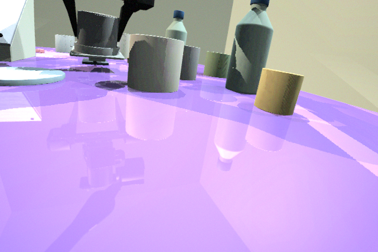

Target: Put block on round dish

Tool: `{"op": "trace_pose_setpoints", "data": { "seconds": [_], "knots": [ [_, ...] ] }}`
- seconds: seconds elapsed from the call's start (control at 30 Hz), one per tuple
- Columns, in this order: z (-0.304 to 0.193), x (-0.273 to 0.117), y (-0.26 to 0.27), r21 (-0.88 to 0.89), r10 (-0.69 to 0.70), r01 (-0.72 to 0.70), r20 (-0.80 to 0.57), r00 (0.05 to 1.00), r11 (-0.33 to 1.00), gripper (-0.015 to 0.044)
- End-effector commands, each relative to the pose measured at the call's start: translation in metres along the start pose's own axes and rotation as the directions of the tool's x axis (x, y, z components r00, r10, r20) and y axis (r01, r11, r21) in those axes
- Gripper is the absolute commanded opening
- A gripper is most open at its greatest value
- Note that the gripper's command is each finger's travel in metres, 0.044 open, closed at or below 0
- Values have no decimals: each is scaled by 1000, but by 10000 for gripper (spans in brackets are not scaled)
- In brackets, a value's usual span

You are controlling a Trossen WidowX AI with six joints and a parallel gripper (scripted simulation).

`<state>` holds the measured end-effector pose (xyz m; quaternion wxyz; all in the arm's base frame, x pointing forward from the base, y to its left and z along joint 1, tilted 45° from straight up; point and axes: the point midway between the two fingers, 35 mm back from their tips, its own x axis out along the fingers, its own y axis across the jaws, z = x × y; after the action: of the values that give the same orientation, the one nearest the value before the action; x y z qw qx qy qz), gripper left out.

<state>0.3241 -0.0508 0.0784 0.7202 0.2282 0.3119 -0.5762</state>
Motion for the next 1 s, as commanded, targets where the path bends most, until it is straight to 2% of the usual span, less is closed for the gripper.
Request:
{"op": "trace_pose_setpoints", "data": {
  "seconds": [0.0,0.97],
  "knots": [
    [0,-7,4,8,10,-10,-3,1000,1000,0],
    [-2,-43,8,7,10,-10,-10,1000,1000,0]
  ]
}}
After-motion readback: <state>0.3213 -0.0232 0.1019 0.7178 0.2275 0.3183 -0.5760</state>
